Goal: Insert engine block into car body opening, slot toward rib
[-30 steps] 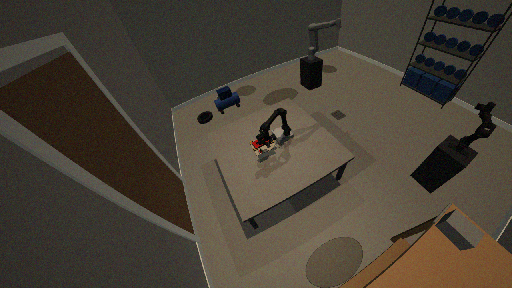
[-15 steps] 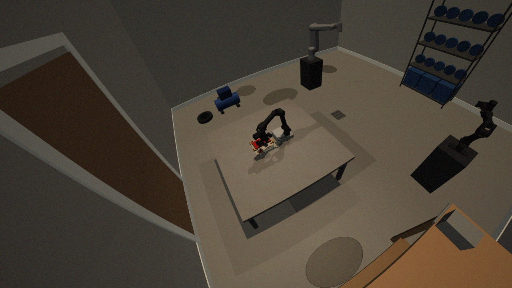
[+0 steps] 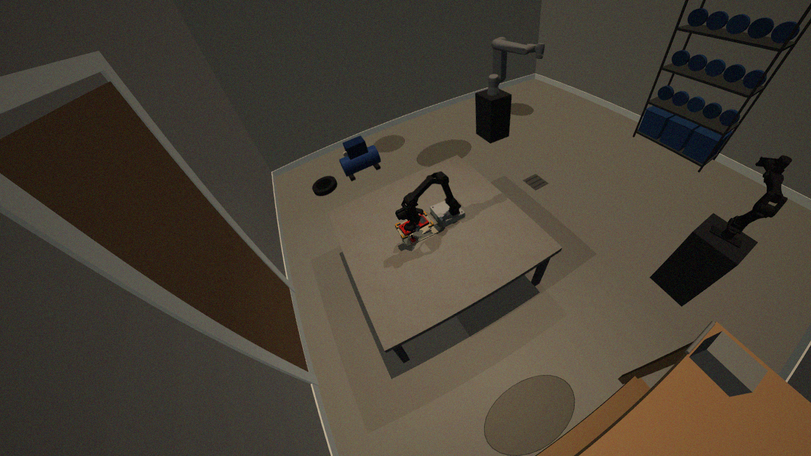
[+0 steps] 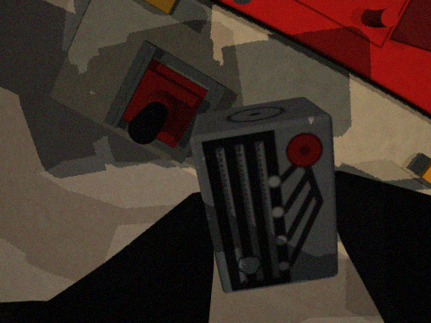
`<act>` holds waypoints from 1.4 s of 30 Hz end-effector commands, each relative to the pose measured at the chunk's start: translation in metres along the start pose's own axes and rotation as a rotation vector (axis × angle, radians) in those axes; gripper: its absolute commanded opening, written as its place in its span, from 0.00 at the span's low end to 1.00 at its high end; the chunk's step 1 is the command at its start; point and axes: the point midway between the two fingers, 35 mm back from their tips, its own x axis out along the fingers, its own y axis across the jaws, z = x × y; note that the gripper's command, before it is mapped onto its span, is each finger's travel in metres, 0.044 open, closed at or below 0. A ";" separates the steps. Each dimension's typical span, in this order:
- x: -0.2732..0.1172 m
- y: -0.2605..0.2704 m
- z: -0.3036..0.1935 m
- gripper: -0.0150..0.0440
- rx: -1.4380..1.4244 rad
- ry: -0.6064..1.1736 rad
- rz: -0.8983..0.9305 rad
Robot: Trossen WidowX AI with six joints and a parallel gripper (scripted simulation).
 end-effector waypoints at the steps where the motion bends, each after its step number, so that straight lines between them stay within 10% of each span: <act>1: 0.003 -0.003 0.014 0.25 -0.113 -0.010 0.003; 35: 0.035 -0.054 0.091 0.25 -0.970 -0.009 -0.005; 42: 0.035 -0.053 0.091 0.52 -1.029 -0.008 -0.005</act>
